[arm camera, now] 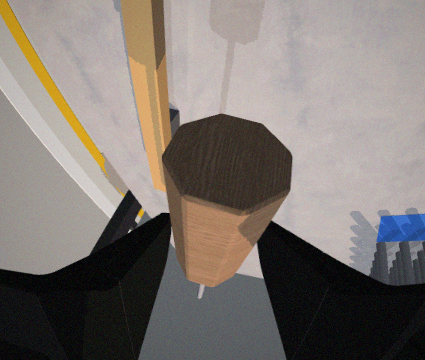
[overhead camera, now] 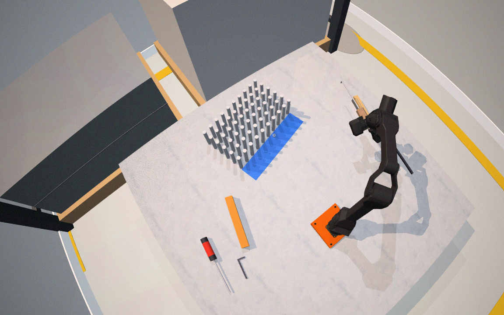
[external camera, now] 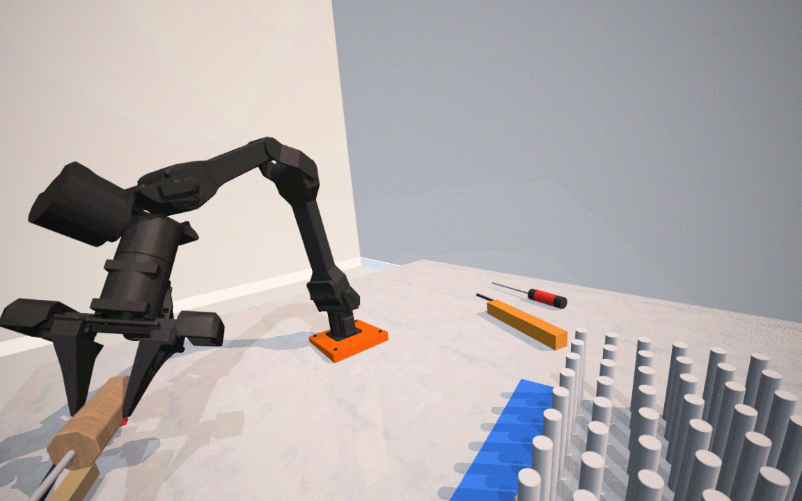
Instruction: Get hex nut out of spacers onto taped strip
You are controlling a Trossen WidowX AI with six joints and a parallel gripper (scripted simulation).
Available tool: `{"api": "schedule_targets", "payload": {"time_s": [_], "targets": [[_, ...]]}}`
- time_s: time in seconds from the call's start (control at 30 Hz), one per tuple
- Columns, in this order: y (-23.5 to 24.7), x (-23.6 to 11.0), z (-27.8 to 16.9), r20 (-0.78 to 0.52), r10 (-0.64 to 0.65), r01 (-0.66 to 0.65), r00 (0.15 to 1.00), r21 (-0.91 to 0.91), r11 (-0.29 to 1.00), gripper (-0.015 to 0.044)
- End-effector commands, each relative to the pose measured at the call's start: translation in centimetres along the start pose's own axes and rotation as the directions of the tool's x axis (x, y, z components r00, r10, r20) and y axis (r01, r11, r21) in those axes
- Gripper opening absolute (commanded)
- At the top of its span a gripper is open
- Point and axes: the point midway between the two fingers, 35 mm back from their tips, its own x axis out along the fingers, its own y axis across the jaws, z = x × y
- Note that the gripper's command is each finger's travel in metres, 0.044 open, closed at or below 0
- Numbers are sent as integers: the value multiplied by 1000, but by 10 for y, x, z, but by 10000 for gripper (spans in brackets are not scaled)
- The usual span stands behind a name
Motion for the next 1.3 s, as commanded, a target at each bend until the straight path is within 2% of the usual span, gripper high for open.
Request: {"api": "schedule_targets", "payload": {"time_s": [0.0, 1.27], "targets": [[0, 4, 0, -5, 3, -3, 1000, -1, 1000, 0], [-7, 33, 17, -5, 3, -3, 1000, -1, 1000, 0]]}}
